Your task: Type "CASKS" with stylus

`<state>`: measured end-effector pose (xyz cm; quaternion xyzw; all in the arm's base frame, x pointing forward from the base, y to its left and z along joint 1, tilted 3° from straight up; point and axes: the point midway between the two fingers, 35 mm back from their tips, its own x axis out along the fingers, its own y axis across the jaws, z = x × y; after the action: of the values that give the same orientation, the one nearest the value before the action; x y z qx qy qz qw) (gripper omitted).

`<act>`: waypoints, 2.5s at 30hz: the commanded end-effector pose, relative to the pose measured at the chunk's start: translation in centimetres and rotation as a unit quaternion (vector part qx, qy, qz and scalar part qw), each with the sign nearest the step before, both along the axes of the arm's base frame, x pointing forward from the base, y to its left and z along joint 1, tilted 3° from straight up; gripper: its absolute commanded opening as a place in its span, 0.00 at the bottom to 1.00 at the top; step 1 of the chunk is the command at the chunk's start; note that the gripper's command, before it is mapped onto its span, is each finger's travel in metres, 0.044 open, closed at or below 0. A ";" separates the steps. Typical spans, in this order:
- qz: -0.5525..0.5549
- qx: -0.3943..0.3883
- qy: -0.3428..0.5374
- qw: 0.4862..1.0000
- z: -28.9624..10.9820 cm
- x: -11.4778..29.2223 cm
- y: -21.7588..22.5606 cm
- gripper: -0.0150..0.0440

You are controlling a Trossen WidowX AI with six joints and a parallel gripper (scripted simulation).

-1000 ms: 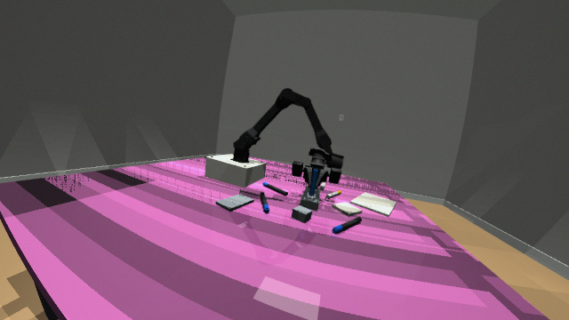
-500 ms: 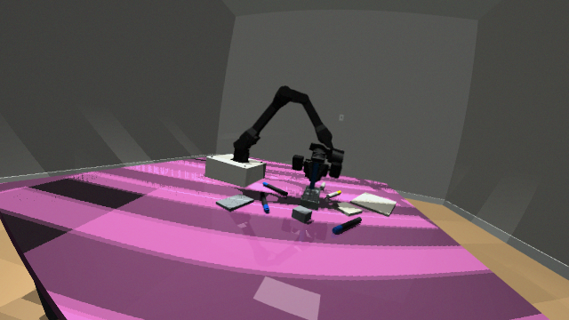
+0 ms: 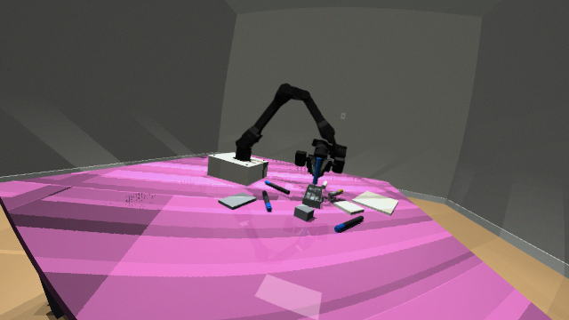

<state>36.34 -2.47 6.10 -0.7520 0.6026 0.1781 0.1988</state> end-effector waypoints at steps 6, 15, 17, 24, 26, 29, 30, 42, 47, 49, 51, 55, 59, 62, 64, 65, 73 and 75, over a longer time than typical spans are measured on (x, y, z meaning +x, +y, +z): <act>0.004 0.012 0.003 1.000 -0.3 -0.9 4.1 0.25; 0.003 0.010 0.006 1.000 0.1 -3.0 9.1 0.25; 0.002 0.007 0.005 1.000 0.3 -3.6 10.2 0.25; 0.001 0.004 0.004 1.000 -0.2 -4.0 10.9 0.25; 0.001 0.004 0.004 1.000 -1.0 -4.0 10.9 0.25; 0.001 0.004 0.004 1.000 -1.5 -3.9 10.9 0.25; 0.001 0.004 0.004 1.000 -1.5 -3.9 10.9 0.25; 0.001 0.004 0.004 1.000 -2.1 -3.9 11.1 0.39; 0.001 0.004 0.004 1.000 -2.0 -3.9 11.1 0.39; 0.001 0.004 0.004 1.000 -2.1 -3.9 11.1 0.39; 0.001 0.004 0.004 1.000 -2.2 -3.9 11.1 0.39; 0.001 0.004 0.004 1.000 -2.4 -3.8 11.1 0.39; 0.001 0.004 0.004 1.000 -2.5 -3.8 11.1 0.39; 0.001 0.004 0.004 1.000 -2.6 -3.8 11.1 0.39; 0.001 0.004 0.004 1.000 -2.7 -3.8 11.1 0.39; 0.001 0.004 0.004 1.000 -2.7 -3.8 11.1 0.39; 0.001 0.004 0.004 1.000 -2.9 -3.8 11.1 0.39; 0.001 0.004 0.004 1.000 -2.9 -3.8 11.1 0.39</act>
<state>32.60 8.65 3.38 -0.7527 0.6004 0.1845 0.1973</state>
